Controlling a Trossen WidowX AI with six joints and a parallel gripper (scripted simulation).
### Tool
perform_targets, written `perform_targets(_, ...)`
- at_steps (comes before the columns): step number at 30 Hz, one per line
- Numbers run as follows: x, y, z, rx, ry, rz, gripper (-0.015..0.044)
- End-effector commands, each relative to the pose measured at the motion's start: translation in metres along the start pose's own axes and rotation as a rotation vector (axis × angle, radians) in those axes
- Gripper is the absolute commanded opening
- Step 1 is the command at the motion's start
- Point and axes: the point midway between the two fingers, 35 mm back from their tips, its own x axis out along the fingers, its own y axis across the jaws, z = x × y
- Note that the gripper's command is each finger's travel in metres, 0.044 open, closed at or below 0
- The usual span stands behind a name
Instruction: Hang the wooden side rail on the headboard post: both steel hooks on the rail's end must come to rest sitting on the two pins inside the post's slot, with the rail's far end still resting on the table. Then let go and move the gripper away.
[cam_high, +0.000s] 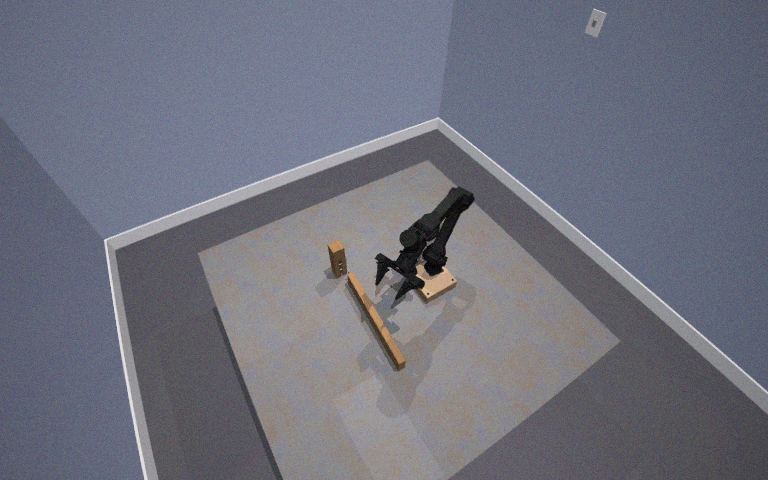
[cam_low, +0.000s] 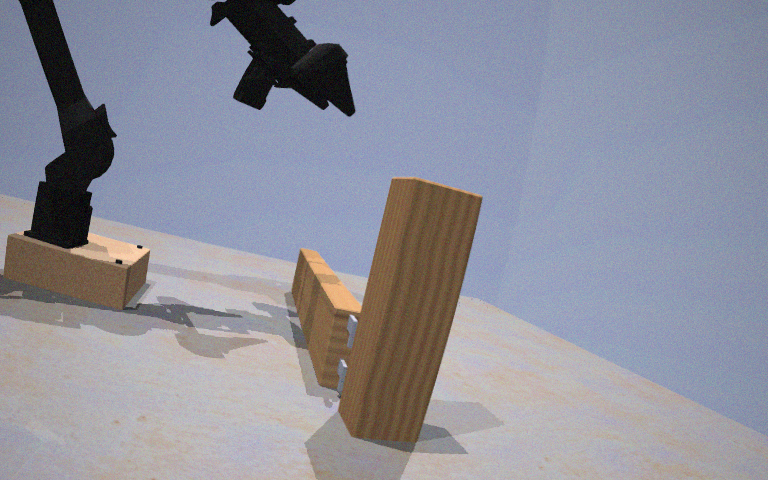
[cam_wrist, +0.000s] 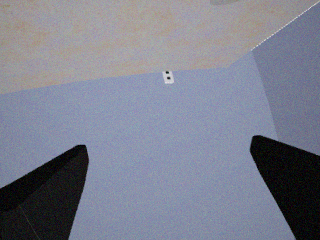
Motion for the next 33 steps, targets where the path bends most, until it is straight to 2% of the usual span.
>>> perform_targets(1,0.015,0.071,0.020,0.067,-0.098,0.224,0.0440)
perform_targets(7,0.007,0.164,0.057,0.198,-0.236,0.495,0.0440)
perform_targets(13,-0.026,0.239,0.106,0.362,-0.382,0.720,0.0440)
perform_targets(33,-0.031,0.246,0.112,0.383,-0.398,0.742,0.0440)
